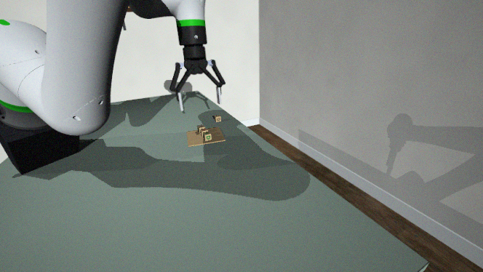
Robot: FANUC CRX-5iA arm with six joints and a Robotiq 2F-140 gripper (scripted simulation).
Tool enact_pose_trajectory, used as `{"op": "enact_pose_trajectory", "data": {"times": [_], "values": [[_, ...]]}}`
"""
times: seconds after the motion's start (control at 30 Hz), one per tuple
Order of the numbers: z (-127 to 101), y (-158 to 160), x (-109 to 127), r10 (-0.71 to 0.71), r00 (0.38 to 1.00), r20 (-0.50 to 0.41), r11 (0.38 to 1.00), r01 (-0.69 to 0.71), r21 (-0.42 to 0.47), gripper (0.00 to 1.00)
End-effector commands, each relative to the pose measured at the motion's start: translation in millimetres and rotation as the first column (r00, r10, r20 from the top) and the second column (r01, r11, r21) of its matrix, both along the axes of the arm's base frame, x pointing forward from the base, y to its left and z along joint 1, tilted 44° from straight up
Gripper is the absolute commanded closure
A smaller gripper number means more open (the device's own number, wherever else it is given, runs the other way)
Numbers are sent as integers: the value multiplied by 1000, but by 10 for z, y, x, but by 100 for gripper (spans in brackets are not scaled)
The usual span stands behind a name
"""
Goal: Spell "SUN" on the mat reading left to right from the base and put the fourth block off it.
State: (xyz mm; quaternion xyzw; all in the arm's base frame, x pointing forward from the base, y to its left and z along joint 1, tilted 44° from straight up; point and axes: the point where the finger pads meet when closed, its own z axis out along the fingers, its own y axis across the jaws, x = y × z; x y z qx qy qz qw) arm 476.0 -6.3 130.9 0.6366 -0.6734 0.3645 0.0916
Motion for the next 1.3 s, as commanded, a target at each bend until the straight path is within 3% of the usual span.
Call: {"op": "enact_pose_trajectory", "data": {"times": [0.0, 0.57, 1.27], "values": [[61, 53, -28, 0, 1000, 0, 1000, 0, 0, 0], [454, 385, -215, 0, 1000, 0, 1000, 0, 0, 0], [473, 401, -224, 0, 1000, 0, 1000, 0, 0, 0]]}}
